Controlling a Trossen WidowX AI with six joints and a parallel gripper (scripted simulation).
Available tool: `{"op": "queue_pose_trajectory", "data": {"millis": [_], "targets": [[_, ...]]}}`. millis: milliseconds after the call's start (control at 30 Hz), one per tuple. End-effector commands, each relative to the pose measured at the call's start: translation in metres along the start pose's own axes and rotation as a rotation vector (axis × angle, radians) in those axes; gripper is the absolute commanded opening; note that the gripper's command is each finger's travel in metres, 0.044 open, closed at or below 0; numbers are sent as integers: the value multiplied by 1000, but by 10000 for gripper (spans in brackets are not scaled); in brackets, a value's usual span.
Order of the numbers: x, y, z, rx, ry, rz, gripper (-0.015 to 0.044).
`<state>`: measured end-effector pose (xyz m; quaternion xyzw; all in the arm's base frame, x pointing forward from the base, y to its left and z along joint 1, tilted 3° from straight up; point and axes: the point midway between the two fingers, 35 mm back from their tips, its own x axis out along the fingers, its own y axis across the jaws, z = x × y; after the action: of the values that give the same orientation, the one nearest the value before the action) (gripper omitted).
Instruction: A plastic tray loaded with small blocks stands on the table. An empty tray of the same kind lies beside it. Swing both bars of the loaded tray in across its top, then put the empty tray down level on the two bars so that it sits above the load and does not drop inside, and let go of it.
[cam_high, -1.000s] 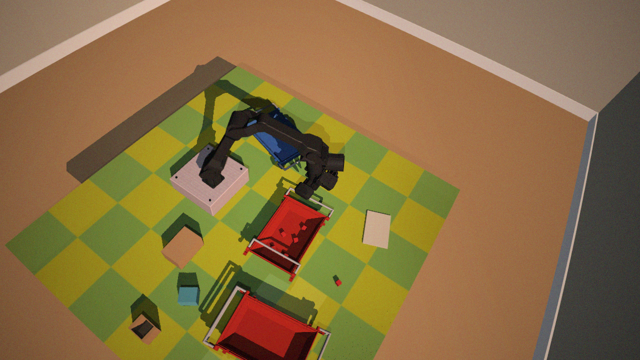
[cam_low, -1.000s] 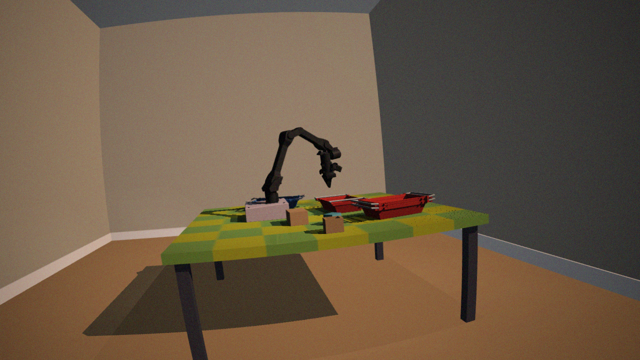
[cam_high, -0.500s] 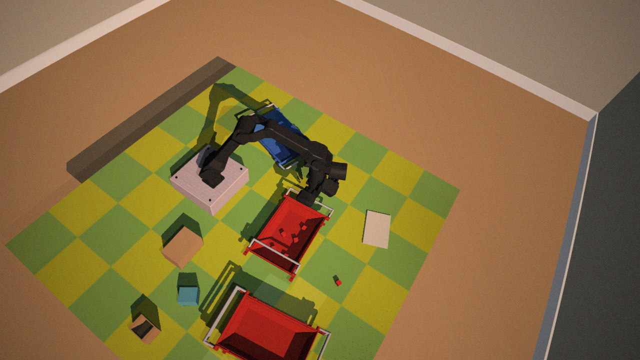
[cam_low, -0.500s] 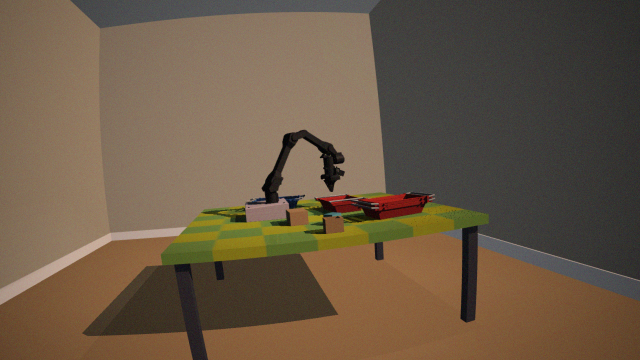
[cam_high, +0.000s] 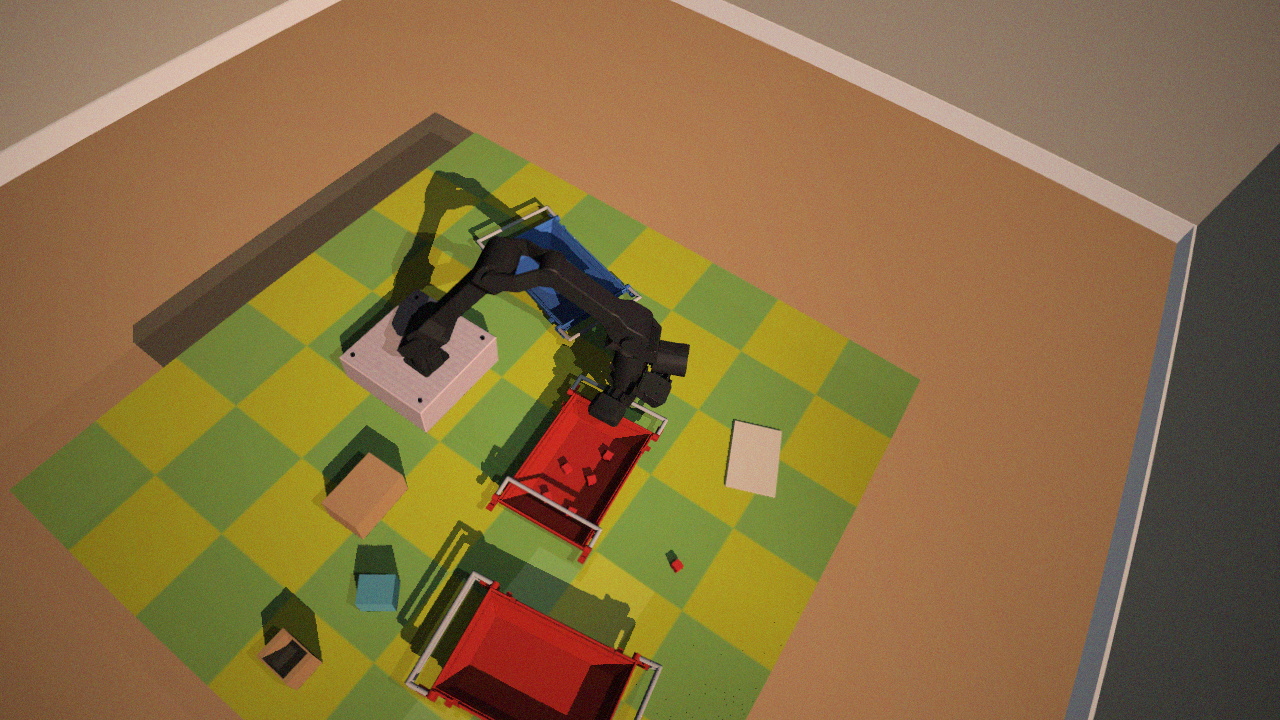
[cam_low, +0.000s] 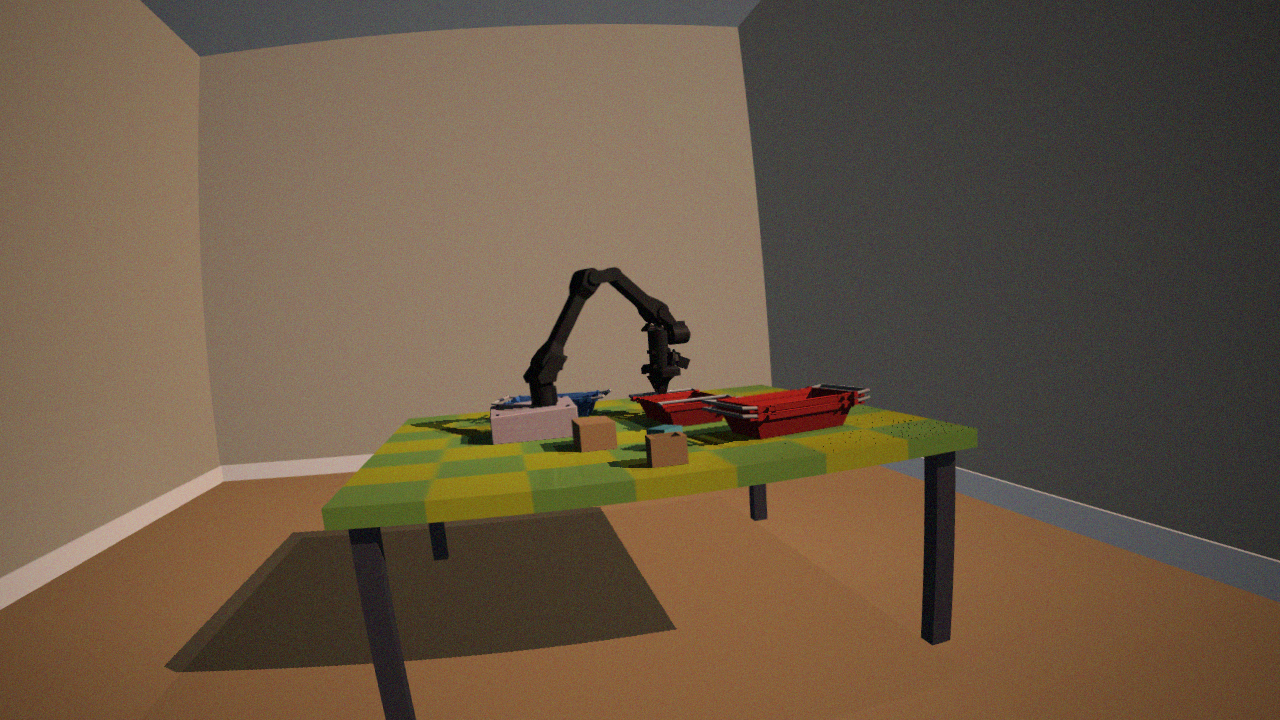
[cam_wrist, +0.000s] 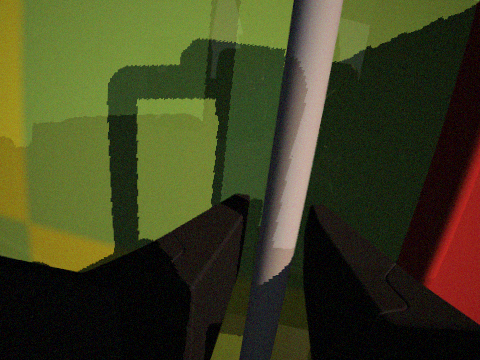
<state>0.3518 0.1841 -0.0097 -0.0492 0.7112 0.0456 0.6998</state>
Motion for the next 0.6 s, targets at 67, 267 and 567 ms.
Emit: {"op": "queue_pose_trajectory", "data": {"millis": [67,267,567], "targets": [[-21,-13,0,0,-1,-5,82],[-29,-28,0,0,-1,-7,82],[-27,-55,0,0,-1,-9,82]]}}
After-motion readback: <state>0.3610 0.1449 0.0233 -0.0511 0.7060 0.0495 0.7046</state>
